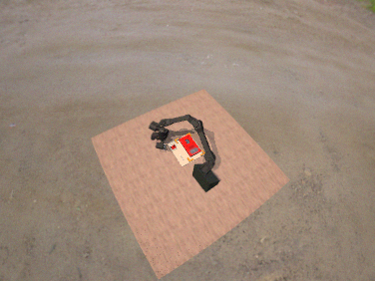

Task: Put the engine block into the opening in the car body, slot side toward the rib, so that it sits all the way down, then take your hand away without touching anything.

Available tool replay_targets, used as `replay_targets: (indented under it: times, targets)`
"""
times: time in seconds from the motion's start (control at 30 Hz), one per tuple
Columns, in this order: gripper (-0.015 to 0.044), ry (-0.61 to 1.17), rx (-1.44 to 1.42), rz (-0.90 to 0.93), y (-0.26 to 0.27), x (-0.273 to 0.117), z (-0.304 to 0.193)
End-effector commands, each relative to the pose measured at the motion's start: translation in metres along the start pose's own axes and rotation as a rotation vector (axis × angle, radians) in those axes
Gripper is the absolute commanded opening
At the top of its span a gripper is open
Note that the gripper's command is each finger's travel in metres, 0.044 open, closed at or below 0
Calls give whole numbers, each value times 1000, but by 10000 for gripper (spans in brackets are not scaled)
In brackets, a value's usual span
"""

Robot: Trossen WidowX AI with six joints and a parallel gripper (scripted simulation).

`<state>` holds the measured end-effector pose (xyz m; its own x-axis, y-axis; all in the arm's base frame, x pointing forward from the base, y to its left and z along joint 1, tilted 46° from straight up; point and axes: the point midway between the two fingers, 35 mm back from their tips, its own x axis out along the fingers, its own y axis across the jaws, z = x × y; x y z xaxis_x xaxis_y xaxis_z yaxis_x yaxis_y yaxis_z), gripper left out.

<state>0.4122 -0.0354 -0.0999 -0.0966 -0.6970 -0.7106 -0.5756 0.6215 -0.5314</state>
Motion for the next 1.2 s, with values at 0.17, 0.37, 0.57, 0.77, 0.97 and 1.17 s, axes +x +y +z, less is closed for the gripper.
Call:
replay_targets:
  times: [0.17, 0.37, 0.57, 0.77, 0.97, 1.17]
  targets:
    - [440, 4, -5, -5, 0, 16, -1]
    - [440, 4, -5, -6, 0, 26, -1]
    - [440, 4, -5, -6, 0, 36, -1]
    - [440, 5, -5, -6, 0, 46, -2]
    - [440, 5, -5, -7, 0, 55, -3]
    - [361, 6, -5, -7, 0, 58, -3]
